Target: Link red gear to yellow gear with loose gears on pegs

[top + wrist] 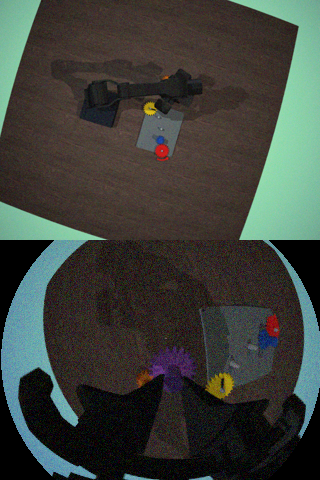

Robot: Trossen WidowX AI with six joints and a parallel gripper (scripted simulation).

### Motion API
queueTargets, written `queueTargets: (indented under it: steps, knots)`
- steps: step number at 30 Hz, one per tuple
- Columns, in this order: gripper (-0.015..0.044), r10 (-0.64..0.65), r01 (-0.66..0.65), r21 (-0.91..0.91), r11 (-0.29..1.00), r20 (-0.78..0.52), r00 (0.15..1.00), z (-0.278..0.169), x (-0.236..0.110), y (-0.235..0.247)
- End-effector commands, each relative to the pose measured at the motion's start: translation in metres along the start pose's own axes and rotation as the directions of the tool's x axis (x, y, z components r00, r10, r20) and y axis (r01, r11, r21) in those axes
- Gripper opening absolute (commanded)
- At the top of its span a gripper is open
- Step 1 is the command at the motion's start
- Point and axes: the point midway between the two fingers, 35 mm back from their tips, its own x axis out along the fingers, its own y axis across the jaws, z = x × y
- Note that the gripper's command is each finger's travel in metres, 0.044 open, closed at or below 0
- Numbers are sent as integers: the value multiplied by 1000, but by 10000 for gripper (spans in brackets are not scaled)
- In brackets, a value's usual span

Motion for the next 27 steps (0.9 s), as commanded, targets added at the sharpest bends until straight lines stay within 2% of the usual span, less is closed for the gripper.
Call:
queueTargets:
  steps: [1,27]
  knots:
    - [0,2,-2,5,1000,1,1000,1,-10,1]
    - [0,-11,11,0,1000,-14,1000,1,-66,1]
